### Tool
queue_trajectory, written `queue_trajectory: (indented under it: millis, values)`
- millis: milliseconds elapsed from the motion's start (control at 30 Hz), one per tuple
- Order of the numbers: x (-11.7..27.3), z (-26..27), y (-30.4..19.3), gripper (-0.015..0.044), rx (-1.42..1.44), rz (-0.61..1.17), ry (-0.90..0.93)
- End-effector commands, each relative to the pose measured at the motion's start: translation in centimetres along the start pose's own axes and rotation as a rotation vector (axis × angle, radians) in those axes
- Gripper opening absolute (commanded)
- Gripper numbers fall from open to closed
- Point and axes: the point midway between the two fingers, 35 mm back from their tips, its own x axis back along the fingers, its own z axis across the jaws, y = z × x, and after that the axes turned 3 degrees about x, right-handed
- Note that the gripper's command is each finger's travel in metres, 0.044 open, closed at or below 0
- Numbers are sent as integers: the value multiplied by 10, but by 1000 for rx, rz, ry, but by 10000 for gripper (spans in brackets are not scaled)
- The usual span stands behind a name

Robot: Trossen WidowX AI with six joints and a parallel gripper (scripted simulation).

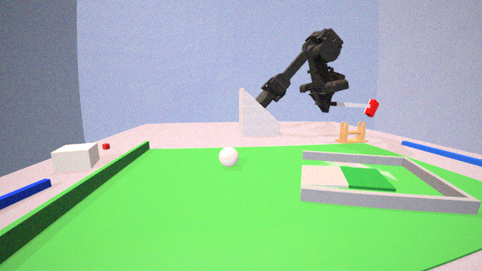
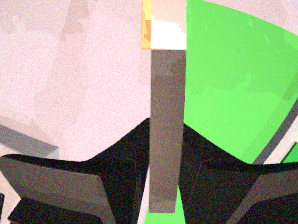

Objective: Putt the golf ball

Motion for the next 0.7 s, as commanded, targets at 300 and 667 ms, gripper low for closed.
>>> queue_trajectory:
  millis: [300,667]
  values:
    - [22,-6,-24,0,-205,42,-29]
    - [47,-3,-89,0,-716,111,-94]
